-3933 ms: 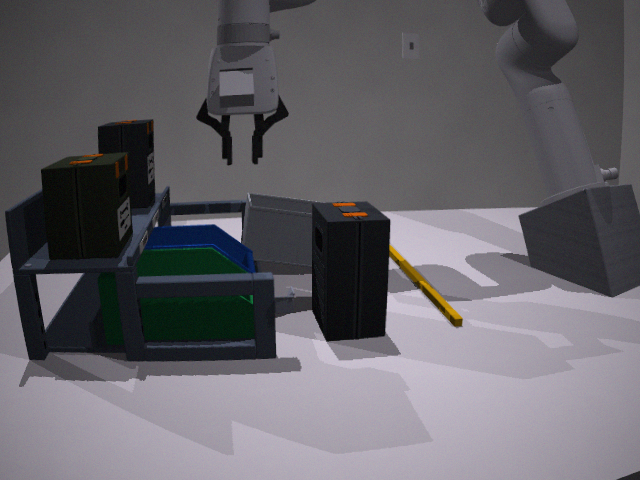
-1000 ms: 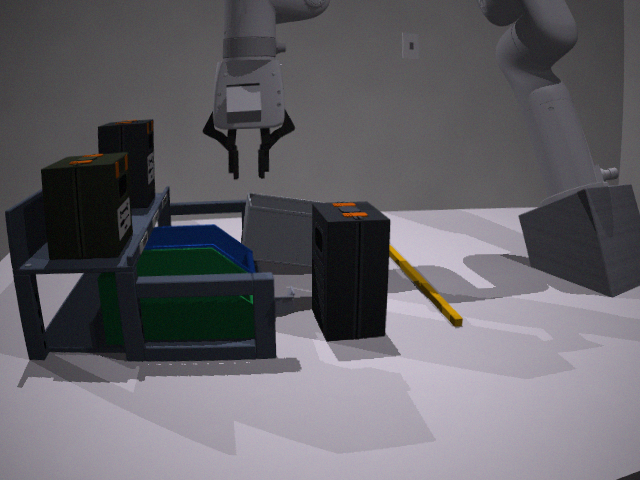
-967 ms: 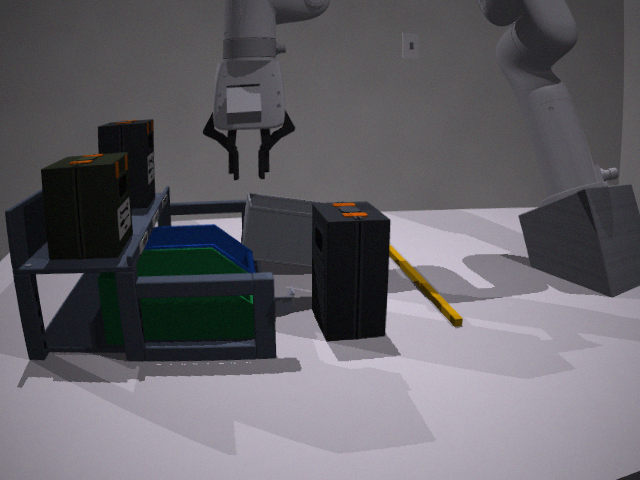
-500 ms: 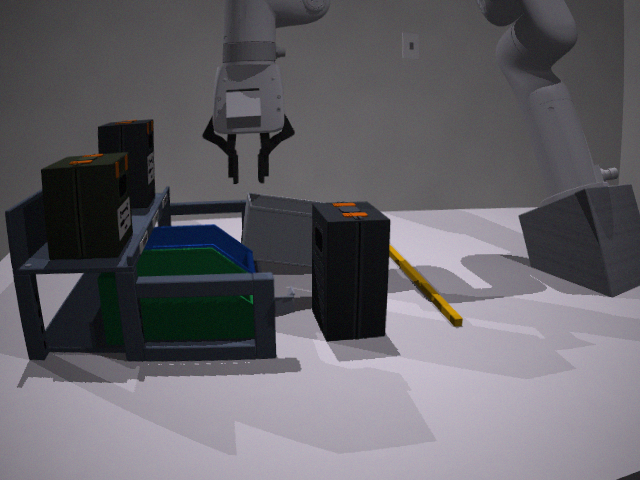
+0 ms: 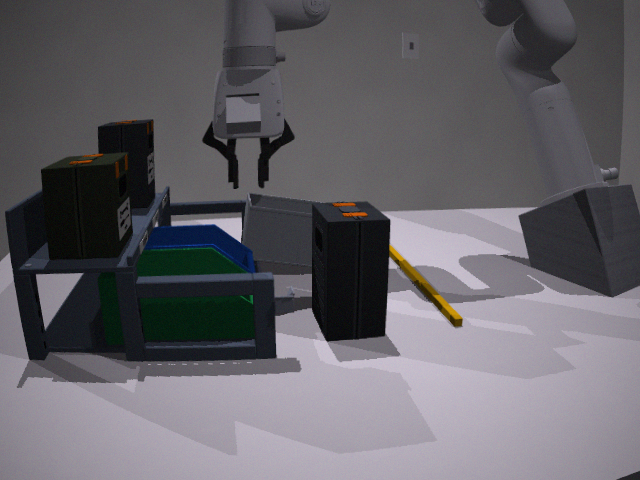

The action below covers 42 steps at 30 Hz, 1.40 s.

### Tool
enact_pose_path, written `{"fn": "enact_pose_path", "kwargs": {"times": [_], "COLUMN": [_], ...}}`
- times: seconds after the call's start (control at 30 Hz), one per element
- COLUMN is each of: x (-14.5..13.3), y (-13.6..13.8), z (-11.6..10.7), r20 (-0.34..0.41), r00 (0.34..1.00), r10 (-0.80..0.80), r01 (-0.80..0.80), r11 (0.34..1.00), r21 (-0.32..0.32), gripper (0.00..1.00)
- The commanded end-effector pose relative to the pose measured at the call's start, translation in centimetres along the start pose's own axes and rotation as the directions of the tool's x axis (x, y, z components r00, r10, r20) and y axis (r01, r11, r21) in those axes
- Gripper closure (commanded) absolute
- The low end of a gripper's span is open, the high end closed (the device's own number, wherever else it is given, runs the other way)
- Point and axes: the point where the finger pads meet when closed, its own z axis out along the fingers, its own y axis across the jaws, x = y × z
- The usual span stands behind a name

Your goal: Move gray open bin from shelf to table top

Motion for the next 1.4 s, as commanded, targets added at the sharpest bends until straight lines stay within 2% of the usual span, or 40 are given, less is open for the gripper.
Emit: {"fn": "enact_pose_path", "kwargs": {"times": [0.0,0.4,0.57,0.97,1.13,1.37], "x": [0.0,0.0,0.0,0.0,0.0,0.0], "y": [0.1,0.1,0.1,0.1,0.0,0.0], "z": [0.7,0.7,1.7,1.7,2.6,2.6], "r20": [0.000,0.000,0.000,0.000,0.000,0.000], "r00": [1.000,1.000,1.000,1.000,1.000,1.000], "r10": [0.001,0.001,0.001,0.001,0.000,0.000], "r01": [-0.001,-0.001,-0.001,-0.001,0.000,0.000], "r11": [1.000,1.000,1.000,1.000,1.000,1.000], "r21": [-0.003,-0.003,-0.003,-0.003,-0.003,-0.003], "gripper": [0.67,0.67,0.67,0.67,0.67,0.67]}}
